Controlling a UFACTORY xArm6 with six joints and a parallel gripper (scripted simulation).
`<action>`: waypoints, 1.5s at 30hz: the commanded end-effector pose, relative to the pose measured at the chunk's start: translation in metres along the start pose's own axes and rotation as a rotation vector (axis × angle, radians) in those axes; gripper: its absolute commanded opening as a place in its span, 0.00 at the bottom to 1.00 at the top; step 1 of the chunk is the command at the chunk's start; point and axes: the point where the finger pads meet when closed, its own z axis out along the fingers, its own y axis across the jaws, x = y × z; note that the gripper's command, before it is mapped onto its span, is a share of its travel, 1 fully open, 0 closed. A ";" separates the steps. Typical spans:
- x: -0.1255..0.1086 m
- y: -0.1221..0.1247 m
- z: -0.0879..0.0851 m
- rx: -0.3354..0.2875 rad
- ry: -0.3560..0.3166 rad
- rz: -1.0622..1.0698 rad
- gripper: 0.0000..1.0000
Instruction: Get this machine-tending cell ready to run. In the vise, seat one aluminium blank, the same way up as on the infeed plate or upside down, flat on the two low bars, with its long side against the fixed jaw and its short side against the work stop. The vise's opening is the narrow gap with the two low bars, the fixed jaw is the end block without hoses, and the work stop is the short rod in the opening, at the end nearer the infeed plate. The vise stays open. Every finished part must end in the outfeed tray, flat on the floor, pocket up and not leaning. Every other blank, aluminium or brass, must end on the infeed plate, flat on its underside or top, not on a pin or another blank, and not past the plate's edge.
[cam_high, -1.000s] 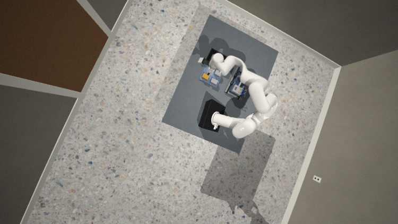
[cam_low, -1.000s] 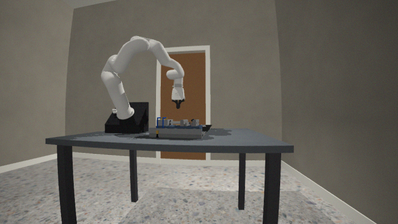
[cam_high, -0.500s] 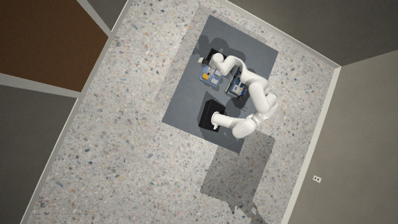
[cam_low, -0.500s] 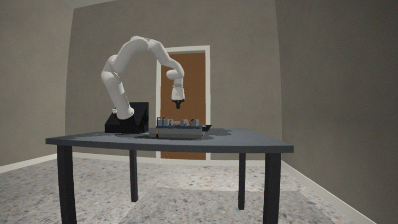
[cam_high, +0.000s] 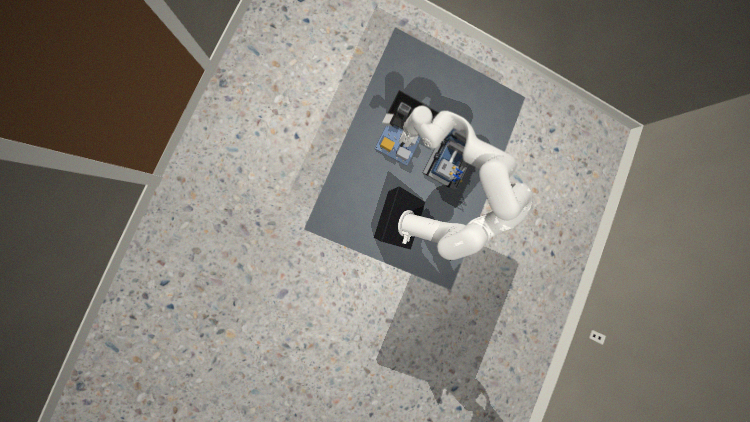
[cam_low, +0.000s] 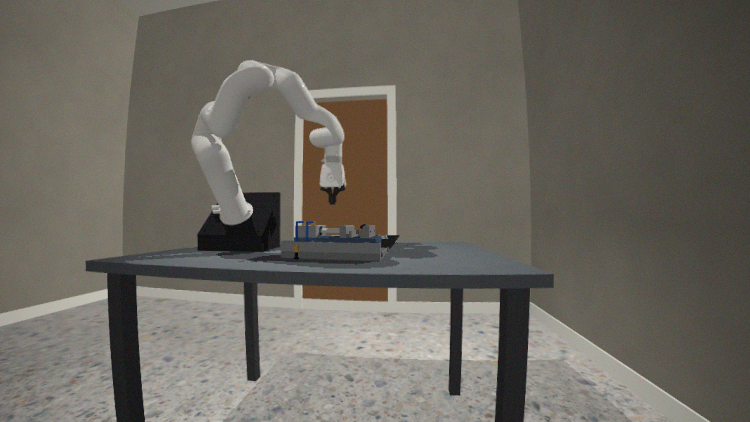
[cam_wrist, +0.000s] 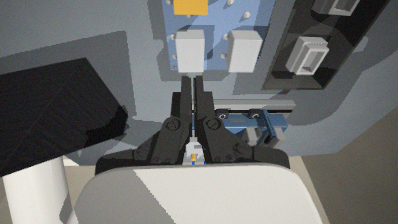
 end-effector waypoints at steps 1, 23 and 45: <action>-0.031 -0.001 -0.002 -0.006 0.010 0.000 0.00; -0.047 -0.004 -0.001 -0.006 0.010 0.000 0.69; -0.047 -0.004 0.001 -0.006 0.010 0.000 0.69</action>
